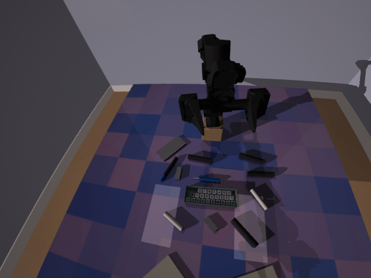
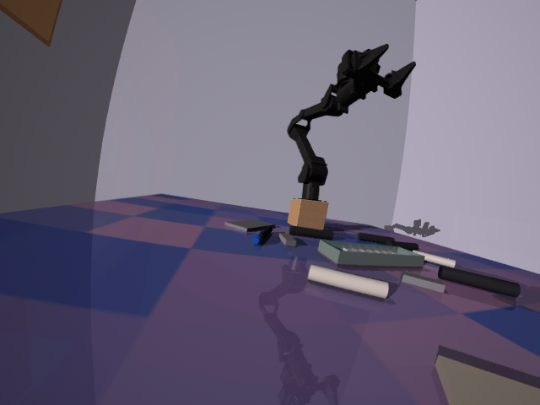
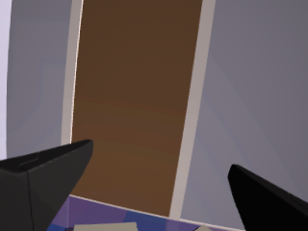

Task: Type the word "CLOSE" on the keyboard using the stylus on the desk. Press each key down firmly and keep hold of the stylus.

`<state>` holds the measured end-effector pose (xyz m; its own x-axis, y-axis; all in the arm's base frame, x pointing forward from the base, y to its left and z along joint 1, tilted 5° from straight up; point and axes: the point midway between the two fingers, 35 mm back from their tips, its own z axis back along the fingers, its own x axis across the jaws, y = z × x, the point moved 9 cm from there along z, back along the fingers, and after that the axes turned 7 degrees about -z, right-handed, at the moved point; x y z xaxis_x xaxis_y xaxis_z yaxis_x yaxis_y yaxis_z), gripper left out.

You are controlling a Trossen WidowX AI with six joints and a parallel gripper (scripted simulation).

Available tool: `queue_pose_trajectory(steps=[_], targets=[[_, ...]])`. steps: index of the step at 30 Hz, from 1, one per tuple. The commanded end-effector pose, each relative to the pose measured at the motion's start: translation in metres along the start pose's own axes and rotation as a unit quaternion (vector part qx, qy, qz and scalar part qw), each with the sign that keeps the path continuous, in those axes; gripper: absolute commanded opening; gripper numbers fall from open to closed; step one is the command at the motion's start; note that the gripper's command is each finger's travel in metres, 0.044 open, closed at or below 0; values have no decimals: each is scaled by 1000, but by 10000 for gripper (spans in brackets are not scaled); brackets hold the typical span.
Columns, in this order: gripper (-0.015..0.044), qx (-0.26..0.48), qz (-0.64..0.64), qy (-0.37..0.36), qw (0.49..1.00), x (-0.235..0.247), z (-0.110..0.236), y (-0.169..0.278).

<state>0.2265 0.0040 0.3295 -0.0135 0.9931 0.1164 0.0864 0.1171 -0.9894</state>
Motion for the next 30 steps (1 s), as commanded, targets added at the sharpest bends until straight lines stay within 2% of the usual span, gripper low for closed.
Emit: queue_pose_trajectory(steps=[1, 3, 9, 17, 27, 30], targets=[[414, 5, 0, 0, 1000, 0, -2, 1], [361, 48, -1, 0, 999, 1, -15, 13], [204, 242, -7, 5, 970, 8, -64, 73], [0, 483, -26, 51, 874, 9, -102, 165], [0, 725, -19, 132, 676, 8, -103, 284], [0, 738, -17, 139, 660, 8, -102, 292]])
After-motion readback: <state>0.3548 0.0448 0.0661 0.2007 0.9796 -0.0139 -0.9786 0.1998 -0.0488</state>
